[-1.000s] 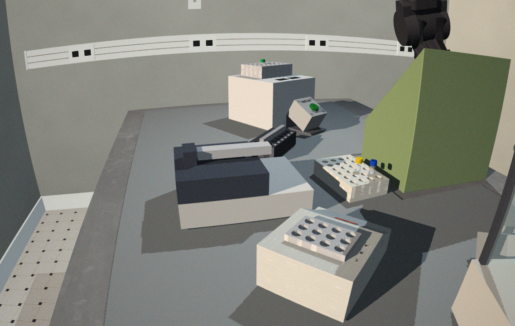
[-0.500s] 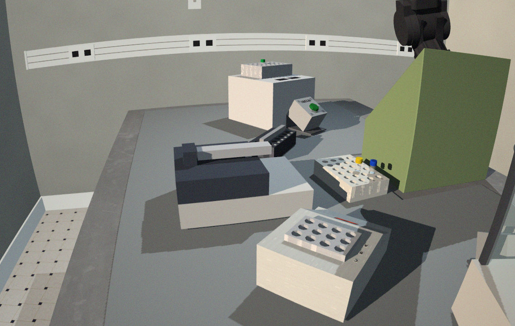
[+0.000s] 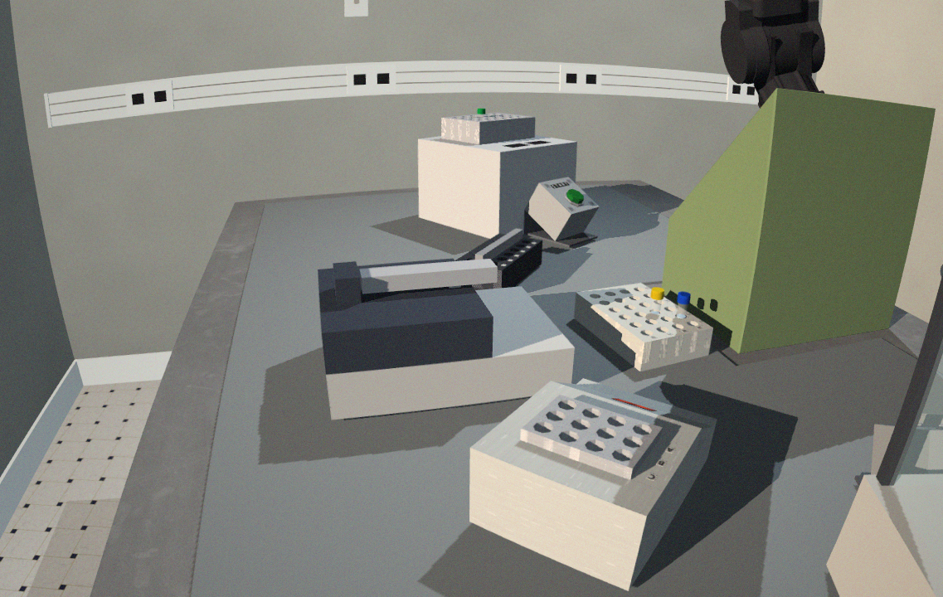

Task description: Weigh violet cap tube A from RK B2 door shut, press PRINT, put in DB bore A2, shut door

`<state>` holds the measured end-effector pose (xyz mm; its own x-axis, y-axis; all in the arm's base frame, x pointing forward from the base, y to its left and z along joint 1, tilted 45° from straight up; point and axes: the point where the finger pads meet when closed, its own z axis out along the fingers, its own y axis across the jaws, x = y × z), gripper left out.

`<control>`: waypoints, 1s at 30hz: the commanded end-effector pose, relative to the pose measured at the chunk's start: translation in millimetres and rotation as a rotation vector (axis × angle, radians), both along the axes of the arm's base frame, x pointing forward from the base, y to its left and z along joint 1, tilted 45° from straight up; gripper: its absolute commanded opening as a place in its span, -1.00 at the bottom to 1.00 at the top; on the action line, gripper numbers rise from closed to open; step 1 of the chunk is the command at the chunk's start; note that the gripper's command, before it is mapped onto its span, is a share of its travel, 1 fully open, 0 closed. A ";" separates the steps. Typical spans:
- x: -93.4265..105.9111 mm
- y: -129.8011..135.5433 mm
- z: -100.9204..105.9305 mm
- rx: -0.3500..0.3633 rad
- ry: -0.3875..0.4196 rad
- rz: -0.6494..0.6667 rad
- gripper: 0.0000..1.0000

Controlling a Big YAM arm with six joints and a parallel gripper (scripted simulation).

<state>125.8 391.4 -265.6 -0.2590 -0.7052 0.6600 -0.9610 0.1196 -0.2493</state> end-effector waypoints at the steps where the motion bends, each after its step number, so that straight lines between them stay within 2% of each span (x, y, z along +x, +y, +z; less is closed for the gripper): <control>1: 2.1 18.4 4.9 0.035 -0.009 0.000 -0.82; 3: 2.1 18.4 4.9 0.035 -0.009 0.000 -0.82; 4: 16.2 14.4 11.9 0.065 -0.037 -0.036 -0.82; 6: 16.2 14.4 11.9 0.065 -0.037 -0.036 -0.82; 7: 31.8 44.6 16.6 0.131 -0.057 -0.043 -0.82; 8: 33.0 14.9 13.6 0.095 -0.063 -0.061 -0.82; 11: 58.5 11.9 15.8 0.136 -0.105 -0.100 -0.82; 12: 78.1 38.9 21.3 0.188 -0.107 -0.085 -0.82; 13: 79.2 38.8 21.4 0.188 -0.107 -0.085 -0.82; 14: 77.8 8.9 17.8 0.153 -0.126 -0.120 -0.82; 17: 102.8 3.4 20.7 0.192 -0.172 -0.161 -0.82; 18: 110.4 -1.0 18.7 0.183 -0.156 -0.144 -0.82; 19: 111.2 -17.4 4.9 0.144 -0.181 -0.182 -0.82; 20: 114.8 -27.0 5.7 0.134 -0.187 -0.190 -0.82; 21: 126.9 -19.0 24.5 0.171 -0.189 -0.178 -0.82; 23: 126.9 -19.0 24.5 0.171 -0.189 -0.178 -0.82; 24: 120.8 -40.3 14.5 0.104 -0.200 -0.204 -0.82; 25: 134.9 -35.7 26.7 0.142 -0.225 -0.223 -0.82; 26: 140.9 -40.2 27.7 0.153 -0.229 -0.224 -0.82; 30: 157.9 -65.7 31.7 0.149 -0.217 -0.208 -0.82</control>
<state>260.5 323.5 -246.8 -0.5208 -0.6854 0.5090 -0.8458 0.3335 -0.4163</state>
